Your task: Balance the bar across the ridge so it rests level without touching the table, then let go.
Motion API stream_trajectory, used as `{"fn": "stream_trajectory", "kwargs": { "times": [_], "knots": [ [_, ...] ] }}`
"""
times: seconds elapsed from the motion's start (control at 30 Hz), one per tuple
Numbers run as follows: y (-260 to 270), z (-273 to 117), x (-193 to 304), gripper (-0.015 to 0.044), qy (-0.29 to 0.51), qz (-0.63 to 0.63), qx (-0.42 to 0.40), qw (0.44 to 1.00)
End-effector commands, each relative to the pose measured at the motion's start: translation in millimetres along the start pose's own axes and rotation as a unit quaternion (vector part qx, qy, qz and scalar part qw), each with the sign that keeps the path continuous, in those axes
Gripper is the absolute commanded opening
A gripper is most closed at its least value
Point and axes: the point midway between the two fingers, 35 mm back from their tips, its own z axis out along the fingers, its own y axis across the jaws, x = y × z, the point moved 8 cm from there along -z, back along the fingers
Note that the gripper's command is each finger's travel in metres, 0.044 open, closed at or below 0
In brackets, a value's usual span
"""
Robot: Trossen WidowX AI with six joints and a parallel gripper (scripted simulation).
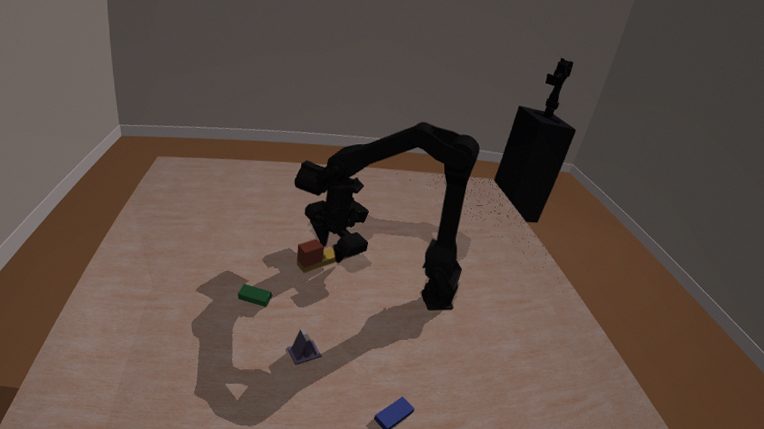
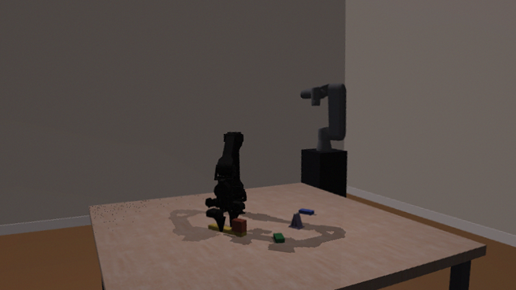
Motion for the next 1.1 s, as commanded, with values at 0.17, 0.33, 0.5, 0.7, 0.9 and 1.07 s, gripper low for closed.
{"fn": "stream_trajectory", "kwargs": {
  "times": [0.17, 0.33, 0.5, 0.7, 0.9, 1.07],
  "knots": [
    [-2, 5, -1, 0.0315, -0.001, 0.002, 0.005, 1.000],
    [-2, 5, -1, 0.0315, -0.001, 0.002, 0.005, 1.000],
    [-1, 4, -1, 0.0236, -0.002, 0.000, 0.003, 1.000],
    [-1, 4, -1, 0.0138, -0.002, 0.000, 0.003, 1.000],
    [-1, 3, 0, 0.0078, -0.002, 0.000, 0.003, 1.000],
    [1, -8, 1, 0.0000, -0.001, 0.000, 0.003, 1.000]
  ]
}}
